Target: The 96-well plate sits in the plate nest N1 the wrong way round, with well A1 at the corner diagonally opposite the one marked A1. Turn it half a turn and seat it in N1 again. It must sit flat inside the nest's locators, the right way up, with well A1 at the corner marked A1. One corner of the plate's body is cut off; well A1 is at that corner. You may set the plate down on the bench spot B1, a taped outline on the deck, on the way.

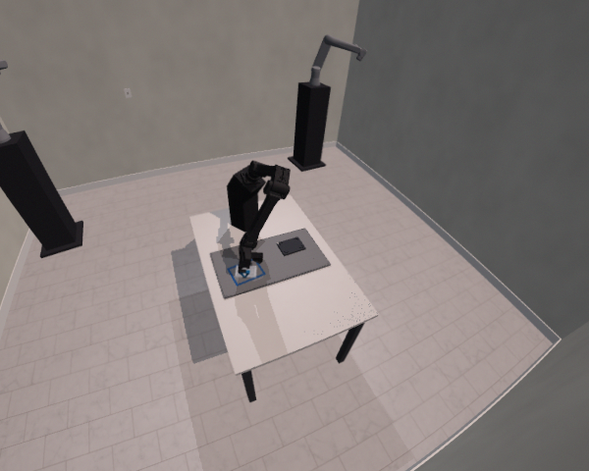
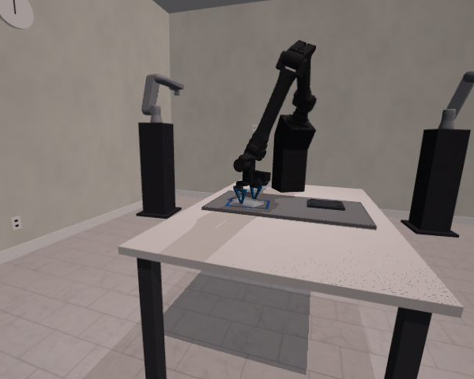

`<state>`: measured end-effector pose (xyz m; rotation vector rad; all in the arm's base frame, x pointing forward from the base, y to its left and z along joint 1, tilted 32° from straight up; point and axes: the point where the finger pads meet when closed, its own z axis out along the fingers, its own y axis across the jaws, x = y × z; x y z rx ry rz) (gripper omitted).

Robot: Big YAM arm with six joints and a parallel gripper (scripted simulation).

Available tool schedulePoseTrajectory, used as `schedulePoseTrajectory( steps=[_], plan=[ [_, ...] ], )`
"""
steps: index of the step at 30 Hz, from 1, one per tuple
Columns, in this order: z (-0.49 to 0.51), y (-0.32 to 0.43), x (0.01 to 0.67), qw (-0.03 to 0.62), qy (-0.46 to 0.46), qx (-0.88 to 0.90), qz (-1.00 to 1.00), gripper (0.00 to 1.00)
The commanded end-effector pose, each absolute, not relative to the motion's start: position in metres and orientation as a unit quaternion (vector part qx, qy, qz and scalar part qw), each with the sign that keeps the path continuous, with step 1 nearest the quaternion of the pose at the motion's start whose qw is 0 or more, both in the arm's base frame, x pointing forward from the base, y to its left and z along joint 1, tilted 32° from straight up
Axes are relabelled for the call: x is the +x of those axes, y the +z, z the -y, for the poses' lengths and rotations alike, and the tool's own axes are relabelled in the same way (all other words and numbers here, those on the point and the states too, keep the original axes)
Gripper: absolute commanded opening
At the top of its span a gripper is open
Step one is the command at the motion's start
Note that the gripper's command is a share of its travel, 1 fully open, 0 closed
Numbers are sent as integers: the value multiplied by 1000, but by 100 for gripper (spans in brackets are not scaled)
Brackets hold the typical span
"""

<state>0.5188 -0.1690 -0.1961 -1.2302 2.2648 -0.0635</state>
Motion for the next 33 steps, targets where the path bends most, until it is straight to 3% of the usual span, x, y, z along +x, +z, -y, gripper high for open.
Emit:
schedulePoseTrajectory(
  steps=[1, 33],
  plan=[
    [159, -204, 521, 278, -20, -463, -842, 100],
    [188, -141, 490, 281, -30, -457, -843, 100]
  ],
)
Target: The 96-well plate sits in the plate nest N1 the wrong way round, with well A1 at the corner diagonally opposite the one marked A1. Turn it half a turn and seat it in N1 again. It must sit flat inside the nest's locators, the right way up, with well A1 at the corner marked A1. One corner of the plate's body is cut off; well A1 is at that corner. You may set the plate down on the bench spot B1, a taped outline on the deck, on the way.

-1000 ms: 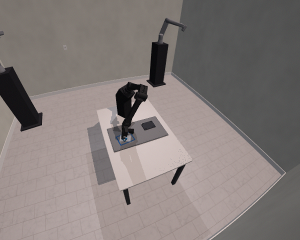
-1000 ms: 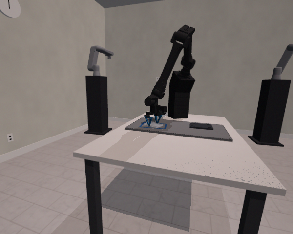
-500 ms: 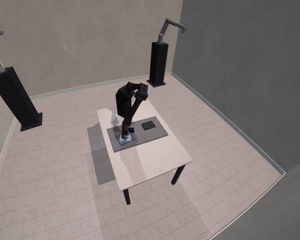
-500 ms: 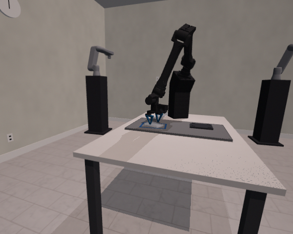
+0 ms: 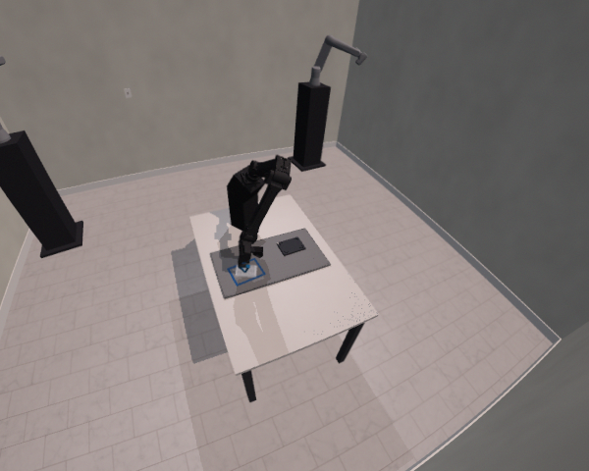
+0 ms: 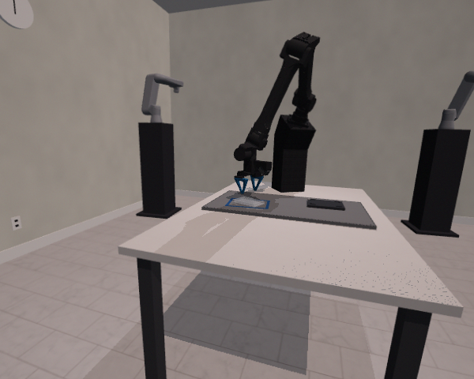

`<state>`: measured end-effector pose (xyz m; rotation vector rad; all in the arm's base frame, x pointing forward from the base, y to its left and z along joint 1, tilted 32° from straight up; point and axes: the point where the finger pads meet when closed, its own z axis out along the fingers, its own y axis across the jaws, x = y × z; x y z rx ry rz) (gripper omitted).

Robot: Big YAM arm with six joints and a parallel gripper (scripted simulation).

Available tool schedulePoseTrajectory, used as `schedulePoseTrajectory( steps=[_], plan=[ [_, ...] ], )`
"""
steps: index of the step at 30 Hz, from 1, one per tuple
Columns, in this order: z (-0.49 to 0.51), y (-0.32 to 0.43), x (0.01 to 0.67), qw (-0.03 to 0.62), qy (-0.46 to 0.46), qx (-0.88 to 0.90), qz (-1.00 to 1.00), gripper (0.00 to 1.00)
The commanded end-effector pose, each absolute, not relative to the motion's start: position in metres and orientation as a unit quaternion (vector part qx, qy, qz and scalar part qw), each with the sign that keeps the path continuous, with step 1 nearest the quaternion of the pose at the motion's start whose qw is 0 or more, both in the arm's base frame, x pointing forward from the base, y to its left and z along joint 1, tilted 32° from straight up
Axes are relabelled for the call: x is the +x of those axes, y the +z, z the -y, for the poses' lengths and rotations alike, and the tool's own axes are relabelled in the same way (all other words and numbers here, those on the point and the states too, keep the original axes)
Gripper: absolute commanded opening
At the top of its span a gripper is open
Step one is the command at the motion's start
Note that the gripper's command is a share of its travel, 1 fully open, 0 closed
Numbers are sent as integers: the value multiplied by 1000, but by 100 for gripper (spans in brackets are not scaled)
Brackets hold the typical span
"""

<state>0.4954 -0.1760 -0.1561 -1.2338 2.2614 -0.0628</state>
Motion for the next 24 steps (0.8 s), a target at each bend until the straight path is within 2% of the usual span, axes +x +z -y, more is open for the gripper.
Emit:
schedulePoseTrajectory(
  steps=[1, 12, 24],
  plan=[
    [188, -138, 489, 281, -30, -457, -843, 100],
    [193, -121, 478, 281, -30, -457, -843, 100],
    [178, -138, 477, 272, -13, -464, -843, 100]
  ],
)
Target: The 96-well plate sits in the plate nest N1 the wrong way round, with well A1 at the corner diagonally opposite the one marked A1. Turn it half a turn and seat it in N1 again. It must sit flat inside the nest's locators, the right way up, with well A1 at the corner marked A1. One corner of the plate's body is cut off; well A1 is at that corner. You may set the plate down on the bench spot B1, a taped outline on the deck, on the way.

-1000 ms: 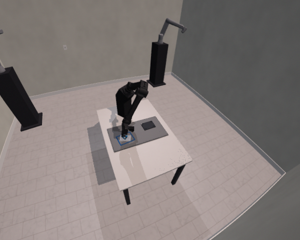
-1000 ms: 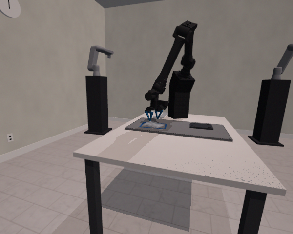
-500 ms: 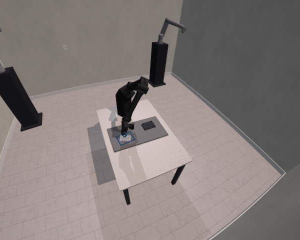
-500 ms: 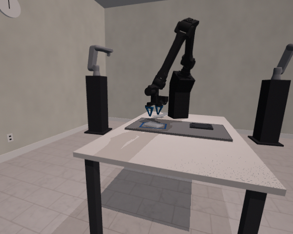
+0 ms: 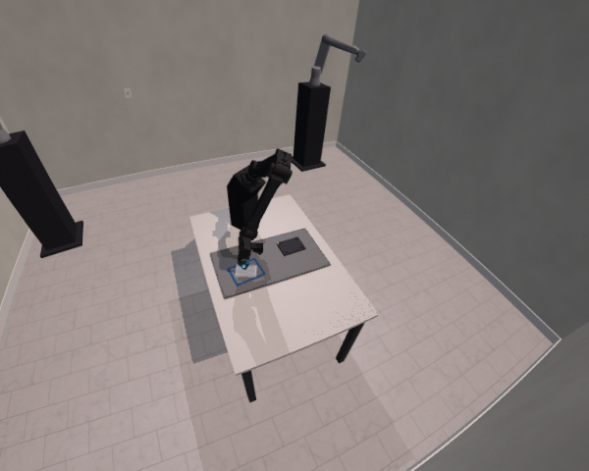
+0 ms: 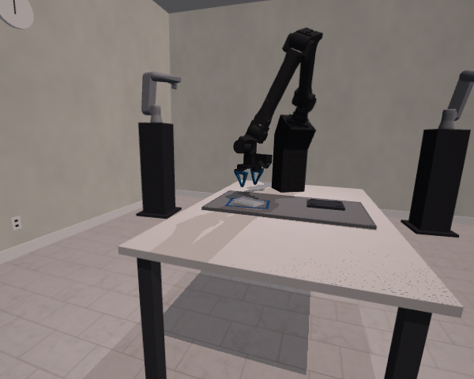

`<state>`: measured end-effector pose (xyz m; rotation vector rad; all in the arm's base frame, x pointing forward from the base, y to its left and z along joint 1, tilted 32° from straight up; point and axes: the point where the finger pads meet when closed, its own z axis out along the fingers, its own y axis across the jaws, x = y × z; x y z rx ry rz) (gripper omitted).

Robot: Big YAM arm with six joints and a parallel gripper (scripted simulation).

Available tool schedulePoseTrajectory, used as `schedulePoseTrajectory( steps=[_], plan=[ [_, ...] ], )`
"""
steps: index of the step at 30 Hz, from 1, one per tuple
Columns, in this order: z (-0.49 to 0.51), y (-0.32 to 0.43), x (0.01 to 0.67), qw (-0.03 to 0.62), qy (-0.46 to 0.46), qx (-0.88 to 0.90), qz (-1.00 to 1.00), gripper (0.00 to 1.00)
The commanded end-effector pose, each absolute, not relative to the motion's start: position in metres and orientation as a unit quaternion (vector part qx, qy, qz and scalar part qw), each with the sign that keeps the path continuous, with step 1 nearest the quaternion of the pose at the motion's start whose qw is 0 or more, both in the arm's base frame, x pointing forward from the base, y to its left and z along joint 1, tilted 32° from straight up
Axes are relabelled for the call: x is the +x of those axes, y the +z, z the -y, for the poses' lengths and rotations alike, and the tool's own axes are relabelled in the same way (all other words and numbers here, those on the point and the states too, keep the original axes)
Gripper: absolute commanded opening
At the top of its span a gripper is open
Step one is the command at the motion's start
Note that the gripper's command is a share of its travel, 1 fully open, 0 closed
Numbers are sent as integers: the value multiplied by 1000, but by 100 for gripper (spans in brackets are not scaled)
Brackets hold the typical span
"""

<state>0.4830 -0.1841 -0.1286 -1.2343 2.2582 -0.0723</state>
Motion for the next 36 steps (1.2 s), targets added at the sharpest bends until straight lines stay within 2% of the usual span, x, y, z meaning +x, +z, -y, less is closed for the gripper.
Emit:
schedulePoseTrajectory(
  steps=[1, 30, 36],
  plan=[
    [178, -138, 477, 272, -13, -464, -843, 100],
    [178, -138, 477, 272, -13, -464, -843, 100],
    [178, -138, 477, 273, 16, -369, -888, 100]
  ],
)
